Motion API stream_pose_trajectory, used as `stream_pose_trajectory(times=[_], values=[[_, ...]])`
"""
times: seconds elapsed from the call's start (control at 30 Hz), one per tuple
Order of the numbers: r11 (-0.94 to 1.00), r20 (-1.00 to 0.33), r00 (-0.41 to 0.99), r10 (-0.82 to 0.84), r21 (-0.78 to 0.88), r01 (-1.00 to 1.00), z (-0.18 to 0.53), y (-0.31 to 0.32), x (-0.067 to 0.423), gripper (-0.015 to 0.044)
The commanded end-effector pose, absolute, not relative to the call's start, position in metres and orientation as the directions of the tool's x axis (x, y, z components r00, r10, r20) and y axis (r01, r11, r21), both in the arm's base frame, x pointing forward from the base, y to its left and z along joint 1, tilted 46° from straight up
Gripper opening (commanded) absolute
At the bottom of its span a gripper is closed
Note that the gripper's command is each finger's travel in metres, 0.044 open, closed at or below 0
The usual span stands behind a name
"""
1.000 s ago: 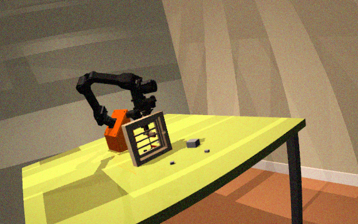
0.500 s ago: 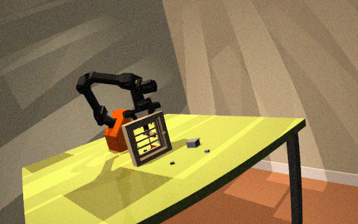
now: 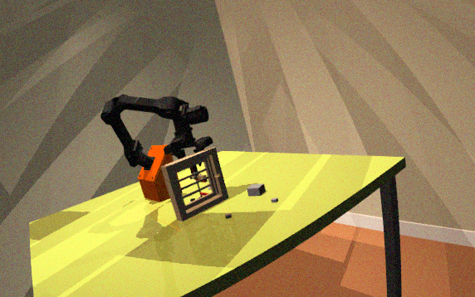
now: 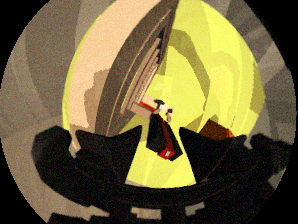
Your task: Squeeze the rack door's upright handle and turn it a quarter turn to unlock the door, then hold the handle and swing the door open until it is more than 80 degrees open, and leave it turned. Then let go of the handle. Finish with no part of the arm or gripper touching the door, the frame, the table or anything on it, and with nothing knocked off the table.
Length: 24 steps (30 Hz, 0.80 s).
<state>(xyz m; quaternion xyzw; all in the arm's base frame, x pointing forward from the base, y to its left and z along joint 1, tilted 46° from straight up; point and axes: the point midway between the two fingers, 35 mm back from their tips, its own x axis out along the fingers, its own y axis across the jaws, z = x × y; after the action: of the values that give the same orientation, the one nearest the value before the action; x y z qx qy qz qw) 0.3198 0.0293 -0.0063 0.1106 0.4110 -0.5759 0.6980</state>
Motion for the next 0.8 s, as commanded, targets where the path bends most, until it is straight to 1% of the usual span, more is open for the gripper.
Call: stream_pose_trajectory(times=[0.0,0.27,0.33,0.5,0.73,0.77], values=[[0.18,-0.698,0.0,-0.716,-0.185,0.966,-0.0061,0.0287,0.3197,0.0287],[-0.088,-0.698,0.0,-0.716,0.09,0.992,-0.006,0.0287,0.3197,0.0287],[-0.111,-0.698,0.0,-0.716,0.113,0.987,-0.006,0.0286,0.3197,0.0287],[-0.111,-0.698,0.0,-0.716,0.113,0.987,-0.006,0.0286,0.3197,0.0287],[-0.111,-0.698,0.0,-0.716,0.113,0.987,-0.006,0.0286,0.3197,0.0103],[-0.111,-0.698,0.0,-0.716,0.113,0.987,-0.006,0.0286,0.3197,0.0096]])
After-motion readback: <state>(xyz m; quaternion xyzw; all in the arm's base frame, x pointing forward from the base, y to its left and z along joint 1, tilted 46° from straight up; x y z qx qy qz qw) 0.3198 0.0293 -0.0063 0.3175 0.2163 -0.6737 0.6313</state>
